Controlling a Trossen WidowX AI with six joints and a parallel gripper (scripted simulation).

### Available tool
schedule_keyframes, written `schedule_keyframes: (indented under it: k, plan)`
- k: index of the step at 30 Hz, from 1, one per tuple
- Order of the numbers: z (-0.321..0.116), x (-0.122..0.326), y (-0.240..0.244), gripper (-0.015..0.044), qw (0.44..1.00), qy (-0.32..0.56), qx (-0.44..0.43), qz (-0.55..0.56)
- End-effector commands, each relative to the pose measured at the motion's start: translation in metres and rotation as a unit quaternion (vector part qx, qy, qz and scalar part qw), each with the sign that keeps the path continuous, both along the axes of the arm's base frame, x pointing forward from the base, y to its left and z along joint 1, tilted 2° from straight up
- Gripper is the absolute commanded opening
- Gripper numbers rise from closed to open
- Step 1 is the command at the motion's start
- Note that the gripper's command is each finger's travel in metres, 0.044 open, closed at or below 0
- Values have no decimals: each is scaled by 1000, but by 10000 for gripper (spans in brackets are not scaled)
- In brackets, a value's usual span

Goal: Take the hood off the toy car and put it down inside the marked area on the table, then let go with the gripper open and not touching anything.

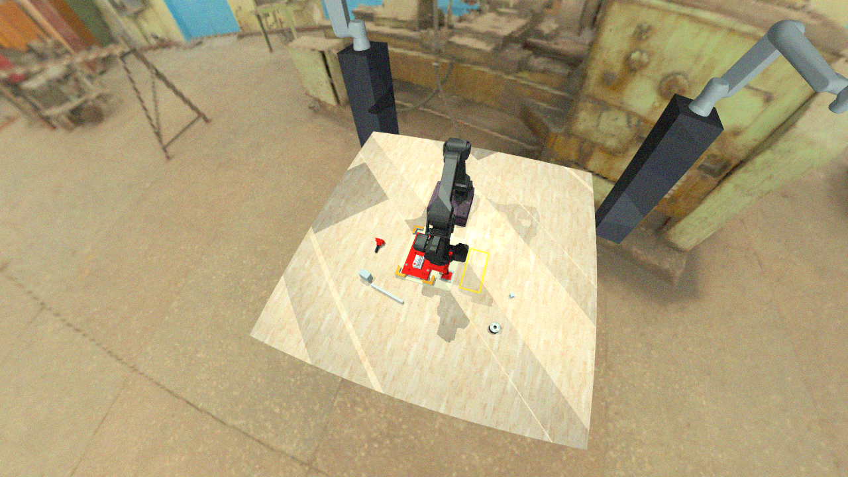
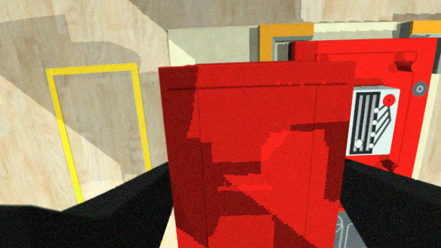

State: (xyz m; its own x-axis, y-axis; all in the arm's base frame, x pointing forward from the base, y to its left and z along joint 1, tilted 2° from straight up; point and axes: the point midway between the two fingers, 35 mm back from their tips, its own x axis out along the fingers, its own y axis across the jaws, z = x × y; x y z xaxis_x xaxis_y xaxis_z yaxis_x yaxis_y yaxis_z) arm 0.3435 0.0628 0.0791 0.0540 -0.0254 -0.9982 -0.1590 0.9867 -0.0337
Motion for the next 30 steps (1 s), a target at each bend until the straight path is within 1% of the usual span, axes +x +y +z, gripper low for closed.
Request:
schedule_keyframes:
  k: [1, 23, 30]
  plan:
    - [-2, -6, 14, 0, 1000, 3, 0, -2]
    - [-4, -54, 106, 0, 1000, 5, 3, 0]
    - [-5, -67, 123, 0, 1000, 6, 4, 1]
